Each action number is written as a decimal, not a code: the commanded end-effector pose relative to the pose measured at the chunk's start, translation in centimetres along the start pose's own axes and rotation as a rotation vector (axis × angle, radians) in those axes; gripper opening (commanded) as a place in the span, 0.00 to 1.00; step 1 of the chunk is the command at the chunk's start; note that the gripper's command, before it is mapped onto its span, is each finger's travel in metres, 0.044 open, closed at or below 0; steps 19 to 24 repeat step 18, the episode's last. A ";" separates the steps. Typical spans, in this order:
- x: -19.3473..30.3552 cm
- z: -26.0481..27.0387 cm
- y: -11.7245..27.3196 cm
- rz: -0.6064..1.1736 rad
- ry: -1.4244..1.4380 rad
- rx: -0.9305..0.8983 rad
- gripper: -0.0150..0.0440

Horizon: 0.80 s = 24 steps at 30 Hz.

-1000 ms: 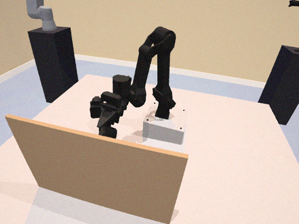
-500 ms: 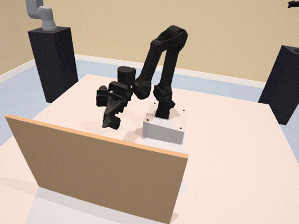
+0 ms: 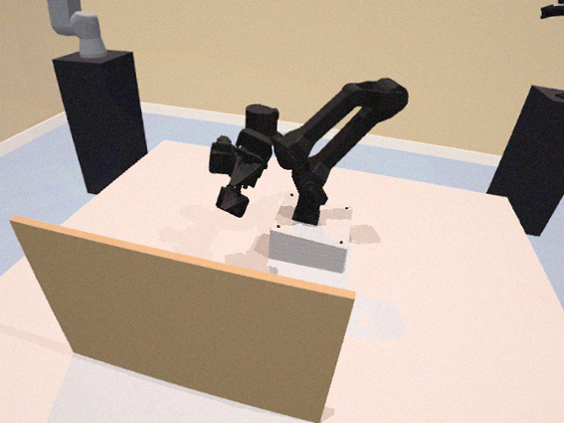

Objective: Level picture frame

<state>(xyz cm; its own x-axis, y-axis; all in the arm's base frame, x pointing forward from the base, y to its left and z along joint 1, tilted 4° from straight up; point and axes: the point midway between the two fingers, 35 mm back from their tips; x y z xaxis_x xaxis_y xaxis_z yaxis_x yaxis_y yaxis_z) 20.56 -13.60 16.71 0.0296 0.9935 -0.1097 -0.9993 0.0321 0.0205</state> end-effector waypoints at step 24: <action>0.5 0.0 0.5 0.008 0.008 0.000 0.69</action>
Point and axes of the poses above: the point midway between the two fingers, 35 mm back from their tips, its own y axis back along the fingers, its own z axis across the jaws, x = y × z, and after that the axes turned 8 degrees about -y, right-handed
